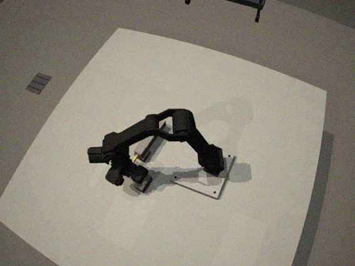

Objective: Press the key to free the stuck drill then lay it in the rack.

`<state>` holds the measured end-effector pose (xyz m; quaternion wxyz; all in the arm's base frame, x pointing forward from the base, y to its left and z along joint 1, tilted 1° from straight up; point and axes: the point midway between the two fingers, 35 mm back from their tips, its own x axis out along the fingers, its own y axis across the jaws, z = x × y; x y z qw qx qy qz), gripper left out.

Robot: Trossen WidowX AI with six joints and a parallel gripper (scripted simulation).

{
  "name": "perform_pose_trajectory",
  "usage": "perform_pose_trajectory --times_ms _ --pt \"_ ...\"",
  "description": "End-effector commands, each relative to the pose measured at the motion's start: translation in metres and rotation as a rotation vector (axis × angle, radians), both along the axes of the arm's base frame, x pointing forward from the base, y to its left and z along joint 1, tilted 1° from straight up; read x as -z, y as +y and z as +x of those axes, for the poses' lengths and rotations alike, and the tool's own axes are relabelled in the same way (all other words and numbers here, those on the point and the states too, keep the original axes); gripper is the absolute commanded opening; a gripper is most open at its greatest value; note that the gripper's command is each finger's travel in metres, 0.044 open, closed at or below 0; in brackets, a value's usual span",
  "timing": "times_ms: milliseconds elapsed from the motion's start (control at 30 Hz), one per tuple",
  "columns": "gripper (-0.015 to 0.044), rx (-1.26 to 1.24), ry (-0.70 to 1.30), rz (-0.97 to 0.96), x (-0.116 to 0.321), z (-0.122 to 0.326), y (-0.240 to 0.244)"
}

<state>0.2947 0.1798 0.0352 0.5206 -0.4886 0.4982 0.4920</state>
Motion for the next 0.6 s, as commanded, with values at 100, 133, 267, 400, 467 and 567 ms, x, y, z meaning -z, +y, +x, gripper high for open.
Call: perform_pose_trajectory --times_ms 100,133,267,400,467,567 --pt "0.0000 0.003 -0.004 0.006 -0.003 0.002 0.011" --pt "0.0000 0.003 -0.004 0.006 -0.003 0.002 0.012" --pt "0.0000 0.003 -0.004 0.007 -0.004 0.002 0.018" --pt "0.0000 0.003 -0.004 0.007 -0.004 0.002 0.024" --pt "0.0000 0.003 -0.004 0.008 -0.005 0.002 0.028" --pt "0.0000 0.003 -0.004 0.008 -0.005 0.002 0.031"
